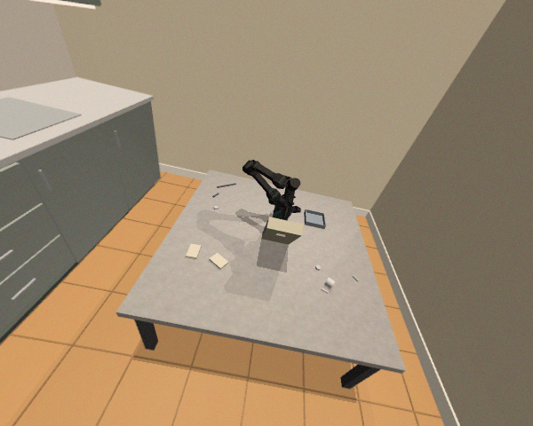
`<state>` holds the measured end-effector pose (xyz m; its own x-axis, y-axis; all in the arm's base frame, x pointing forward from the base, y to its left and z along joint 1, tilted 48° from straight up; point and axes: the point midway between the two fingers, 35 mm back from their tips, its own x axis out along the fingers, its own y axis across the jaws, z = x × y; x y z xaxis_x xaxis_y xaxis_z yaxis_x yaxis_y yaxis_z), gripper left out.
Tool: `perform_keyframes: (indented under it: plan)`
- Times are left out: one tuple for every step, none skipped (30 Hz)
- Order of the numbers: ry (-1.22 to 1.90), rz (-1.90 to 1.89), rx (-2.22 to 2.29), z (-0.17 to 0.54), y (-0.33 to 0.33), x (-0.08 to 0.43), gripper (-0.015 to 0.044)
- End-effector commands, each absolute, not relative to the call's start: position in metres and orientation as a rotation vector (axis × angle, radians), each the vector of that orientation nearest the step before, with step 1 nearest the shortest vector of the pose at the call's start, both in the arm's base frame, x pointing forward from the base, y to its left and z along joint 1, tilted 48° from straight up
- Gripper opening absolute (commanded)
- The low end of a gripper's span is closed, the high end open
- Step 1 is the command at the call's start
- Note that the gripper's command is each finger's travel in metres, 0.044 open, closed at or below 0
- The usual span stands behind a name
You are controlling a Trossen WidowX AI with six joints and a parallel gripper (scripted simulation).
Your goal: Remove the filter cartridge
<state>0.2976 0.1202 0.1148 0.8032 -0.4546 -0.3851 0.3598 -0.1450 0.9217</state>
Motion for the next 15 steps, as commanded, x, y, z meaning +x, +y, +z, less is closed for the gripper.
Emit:
perform_keyframes:
  plan:
    - [-0.073, -0.71, 1.558, 0.111, 0.117, 0.302, 0.0088]
    - [-0.073, -0.709, 1.558, 0.111, 0.116, 0.303, 0.0088]
    - [-0.073, -0.709, 1.558, 0.11, 0.115, 0.304, 0.0088]
    - [-0.074, -0.708, 1.558, 0.11, 0.114, 0.306, 0.0088]
    - [-0.074, -0.707, 1.558, 0.109, 0.113, 0.307, 0.0088]
    - [-0.075, -0.707, 1.557, 0.109, 0.113, 0.308, 0.0088]
    - [-0.075, -0.706, 1.557, 0.109, 0.112, 0.31, 0.0088]
    - [-0.076, -0.705, 1.557, 0.108, 0.111, 0.311, 0.0088]
    - [-0.077, -0.704, 1.557, 0.108, 0.11, 0.312, 0.0088]
    - [-0.077, -0.703, 1.556, 0.108, 0.109, 0.313, 0.0088]
    - [-0.078, -0.701, 1.556, 0.107, 0.108, 0.315, 0.0088]
    - [-0.079, -0.7, 1.556, 0.107, 0.107, 0.316, 0.0088]
    - [-0.079, -0.7, 1.556, 0.107, 0.107, 0.316, 0.0088]
    - [-0.079, -0.7, 1.556, 0.107, 0.106, 0.316, 0.0088]
    - [-0.079, -0.7, 1.556, 0.107, 0.106, 0.316, 0.0088]
